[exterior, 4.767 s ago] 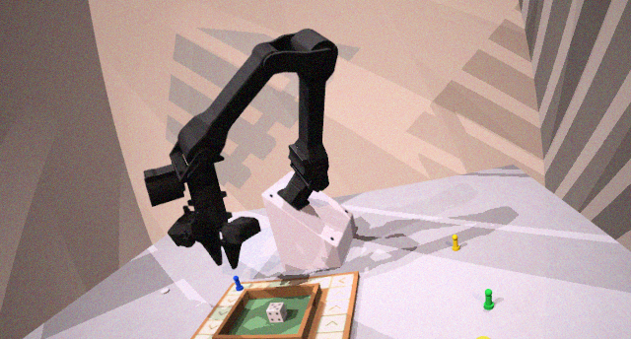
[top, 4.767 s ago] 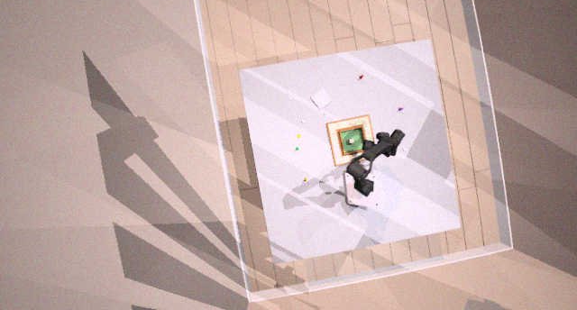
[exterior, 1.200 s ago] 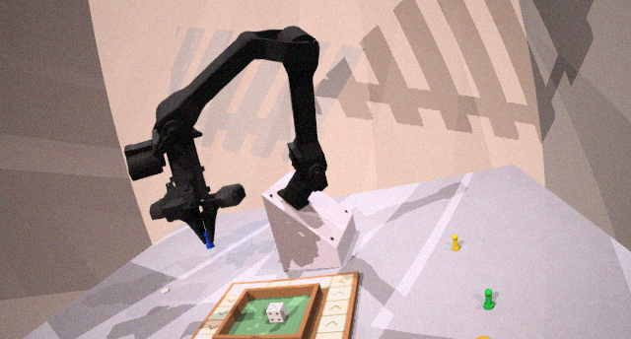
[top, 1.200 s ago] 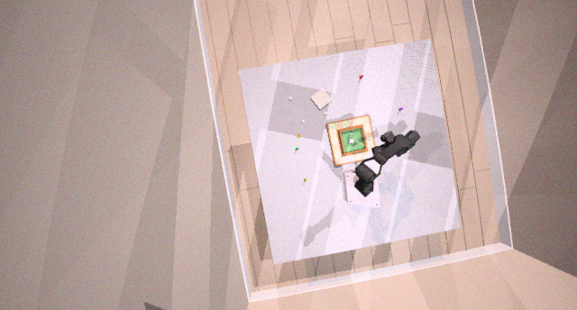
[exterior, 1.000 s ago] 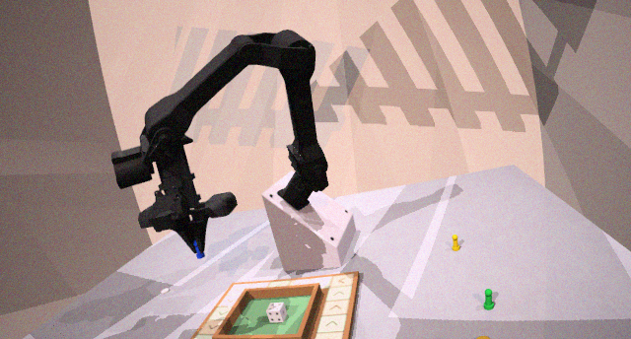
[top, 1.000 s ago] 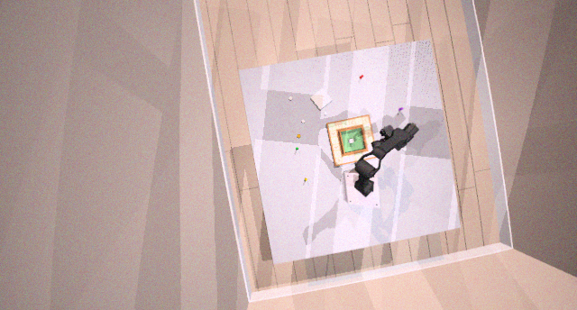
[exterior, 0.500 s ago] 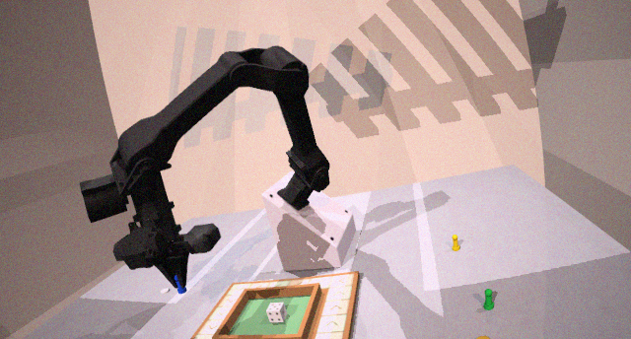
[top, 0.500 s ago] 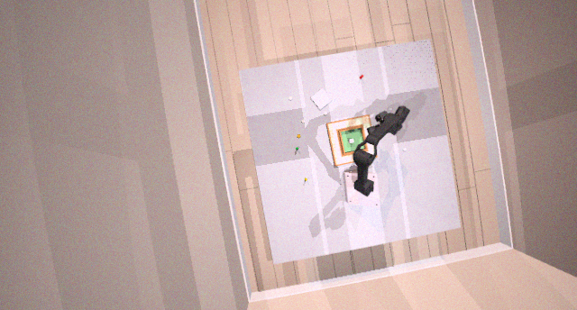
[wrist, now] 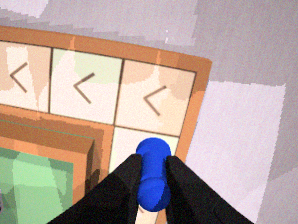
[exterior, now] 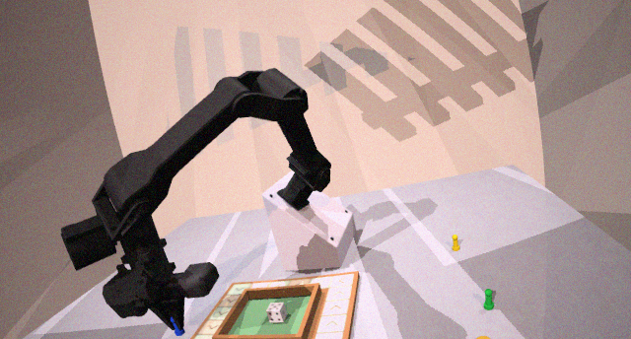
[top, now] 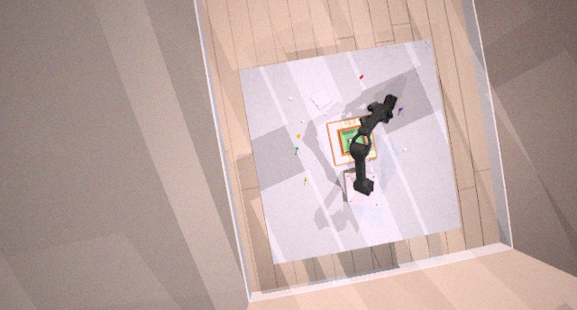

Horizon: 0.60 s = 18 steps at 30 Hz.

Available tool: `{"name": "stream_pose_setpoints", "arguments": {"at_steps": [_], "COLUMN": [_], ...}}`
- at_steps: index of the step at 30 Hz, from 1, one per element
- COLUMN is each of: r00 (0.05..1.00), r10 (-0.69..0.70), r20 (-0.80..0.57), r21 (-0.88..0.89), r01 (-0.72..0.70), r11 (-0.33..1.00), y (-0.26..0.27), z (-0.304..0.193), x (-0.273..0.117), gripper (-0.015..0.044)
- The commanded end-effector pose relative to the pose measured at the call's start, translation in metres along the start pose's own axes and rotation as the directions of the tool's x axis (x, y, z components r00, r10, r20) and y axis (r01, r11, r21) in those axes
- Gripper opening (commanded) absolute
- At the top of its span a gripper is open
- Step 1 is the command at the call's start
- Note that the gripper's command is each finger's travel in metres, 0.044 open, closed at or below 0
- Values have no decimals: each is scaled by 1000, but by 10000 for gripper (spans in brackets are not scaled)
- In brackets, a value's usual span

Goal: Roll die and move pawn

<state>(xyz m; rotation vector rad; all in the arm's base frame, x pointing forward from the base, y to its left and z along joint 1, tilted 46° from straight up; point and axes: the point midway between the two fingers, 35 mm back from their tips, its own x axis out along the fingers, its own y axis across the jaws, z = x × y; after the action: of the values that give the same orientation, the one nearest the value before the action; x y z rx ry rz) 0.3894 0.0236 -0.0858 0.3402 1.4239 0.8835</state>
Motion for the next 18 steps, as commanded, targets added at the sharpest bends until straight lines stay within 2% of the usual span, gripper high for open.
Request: {"name": "stream_pose_setpoints", "arguments": {"at_steps": [1,10,18], "r00": [1000,1000,1000], "r10": [2,3,3], "r20": [13,13,13], "r21": [1,1,1], "r01": [-2,-3,-3], "r11": [1000,1000,1000], "y": [0,0,0], "z": [8,8,8], "x": [1,35,38], "gripper": [0,0,0]}}
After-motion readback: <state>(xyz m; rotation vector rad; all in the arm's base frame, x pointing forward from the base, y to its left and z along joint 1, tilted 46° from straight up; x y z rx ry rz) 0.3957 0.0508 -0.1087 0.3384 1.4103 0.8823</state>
